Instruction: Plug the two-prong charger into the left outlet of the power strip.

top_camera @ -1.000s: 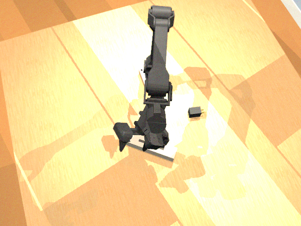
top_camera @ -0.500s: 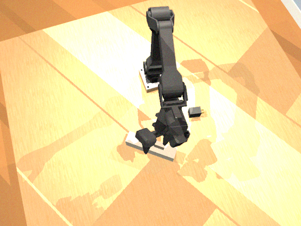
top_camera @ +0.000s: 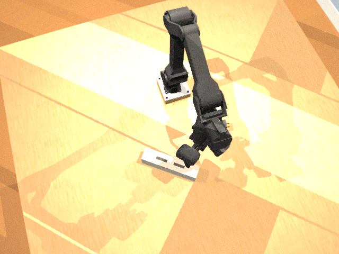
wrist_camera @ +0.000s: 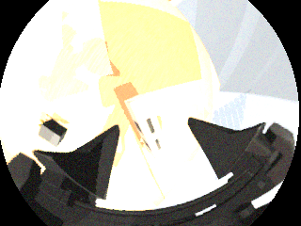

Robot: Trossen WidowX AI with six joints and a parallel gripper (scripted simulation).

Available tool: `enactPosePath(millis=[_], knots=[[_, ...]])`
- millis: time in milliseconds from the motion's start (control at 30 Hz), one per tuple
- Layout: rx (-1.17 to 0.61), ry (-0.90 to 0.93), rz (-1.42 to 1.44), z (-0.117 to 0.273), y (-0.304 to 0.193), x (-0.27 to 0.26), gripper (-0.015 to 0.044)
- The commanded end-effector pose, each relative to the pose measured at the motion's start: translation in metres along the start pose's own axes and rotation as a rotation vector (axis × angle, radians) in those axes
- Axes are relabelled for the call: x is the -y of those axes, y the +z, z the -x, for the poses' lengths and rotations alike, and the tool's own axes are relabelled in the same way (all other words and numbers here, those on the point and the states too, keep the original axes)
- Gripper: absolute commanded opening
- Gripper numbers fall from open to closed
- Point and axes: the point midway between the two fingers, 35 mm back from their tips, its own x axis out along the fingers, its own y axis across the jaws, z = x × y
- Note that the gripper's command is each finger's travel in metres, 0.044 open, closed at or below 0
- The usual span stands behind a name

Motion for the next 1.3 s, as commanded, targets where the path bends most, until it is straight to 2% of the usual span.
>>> enactPosePath(millis=[0,600,1267], knots=[[-0.005,0.052,0.075,-0.001,0.002,-0.021,0.044],[-0.007,0.248,0.408,0.007,0.009,-0.104,0.044],[-0.027,0.433,0.747,0.026,-0.005,-0.182,0.044]])
